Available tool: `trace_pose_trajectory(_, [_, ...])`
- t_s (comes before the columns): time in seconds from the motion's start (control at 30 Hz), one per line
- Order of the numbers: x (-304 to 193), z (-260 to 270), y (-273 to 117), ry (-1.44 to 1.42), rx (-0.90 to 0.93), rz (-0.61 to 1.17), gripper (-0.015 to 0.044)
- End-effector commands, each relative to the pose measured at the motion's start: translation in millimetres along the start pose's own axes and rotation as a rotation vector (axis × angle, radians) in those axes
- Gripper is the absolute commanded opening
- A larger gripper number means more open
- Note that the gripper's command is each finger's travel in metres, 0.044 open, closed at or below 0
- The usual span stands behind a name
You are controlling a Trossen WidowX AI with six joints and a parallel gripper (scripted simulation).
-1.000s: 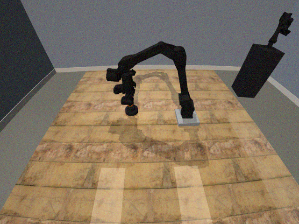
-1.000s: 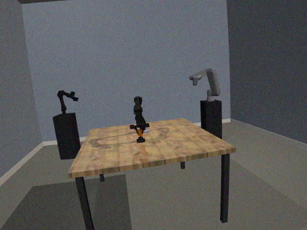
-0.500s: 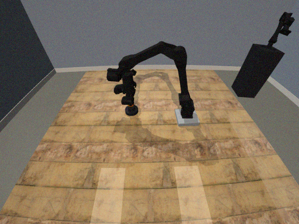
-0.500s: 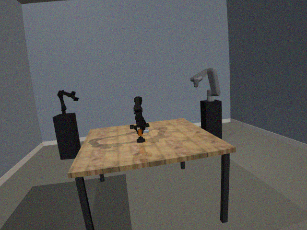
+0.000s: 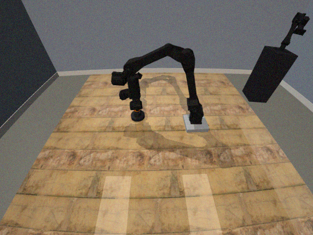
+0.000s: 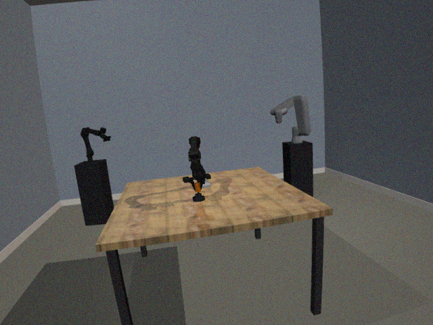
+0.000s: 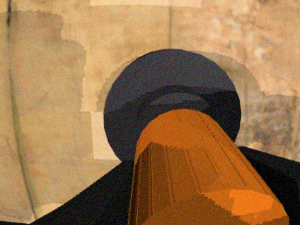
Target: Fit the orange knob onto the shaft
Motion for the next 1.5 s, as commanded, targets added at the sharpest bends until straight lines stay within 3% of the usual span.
trace_pose_trajectory(0.0, [3.6,-1.6,-3.5,-0.023,-0.002,-0.011,0.0000])
trace_pose_trajectory(0.67, [3.5,-1.7,-3.4,-0.023,-0.002,-0.011,0.0000])
trace_pose_trajectory(0.93, [0.3,-0.1,-2.8,-0.233,-0.003,-0.011,0.0000])
trace_pose_trajectory(1.47, [-0.4,0.3,1.6,-0.233,-0.003,-0.011,0.0000])
Point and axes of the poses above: the point midway between the two fingers, 35 mm back from their tips, its own y axis out along the fingers, its own z axis across the jaws, x = y × z, the point moved 7 cm from there along -y, back along the fingers, and after that the axes turned 6 degrees about -y, right-handed, at the moved point
